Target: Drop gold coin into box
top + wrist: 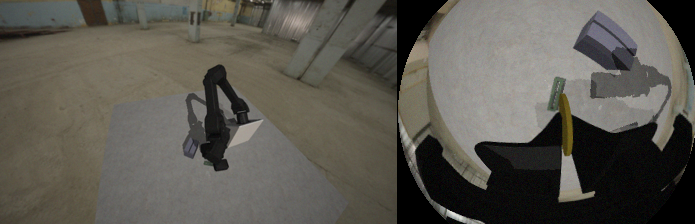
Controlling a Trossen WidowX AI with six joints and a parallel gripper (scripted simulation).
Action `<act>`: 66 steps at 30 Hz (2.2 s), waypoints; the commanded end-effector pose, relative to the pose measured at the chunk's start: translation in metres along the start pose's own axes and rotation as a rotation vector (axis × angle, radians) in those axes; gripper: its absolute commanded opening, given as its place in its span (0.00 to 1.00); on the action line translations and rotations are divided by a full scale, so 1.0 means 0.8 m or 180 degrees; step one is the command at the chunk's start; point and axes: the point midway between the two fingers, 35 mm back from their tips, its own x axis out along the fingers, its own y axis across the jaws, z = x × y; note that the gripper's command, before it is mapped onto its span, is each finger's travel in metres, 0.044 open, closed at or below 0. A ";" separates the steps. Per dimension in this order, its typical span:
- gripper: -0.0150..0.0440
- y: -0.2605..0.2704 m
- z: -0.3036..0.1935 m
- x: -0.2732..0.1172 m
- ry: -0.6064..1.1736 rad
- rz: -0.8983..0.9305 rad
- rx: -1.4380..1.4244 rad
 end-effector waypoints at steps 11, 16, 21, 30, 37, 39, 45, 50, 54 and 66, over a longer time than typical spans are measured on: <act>0.25 -0.004 -0.001 0.000 0.0020 0.0000 -0.1494; 0.25 -0.005 -0.001 0.000 0.0020 0.0002 -0.2042; 0.25 -0.006 0.000 0.000 0.0020 0.0003 -0.2589; 0.25 -0.007 0.000 0.000 0.0020 0.0006 -0.3409; 0.25 -0.010 0.006 -0.001 0.0017 0.0012 -0.3411; 0.25 -0.013 0.011 -0.001 0.0014 0.0017 -0.3413; 0.25 -0.021 0.025 -0.002 0.0008 0.0028 -0.3416; 0.25 -0.029 0.037 -0.003 0.0003 0.0034 -0.3418; 0.25 -0.036 0.047 -0.003 0.0001 0.0038 -0.3418; 0.25 -0.059 0.074 -0.003 -0.0003 0.0037 -0.3417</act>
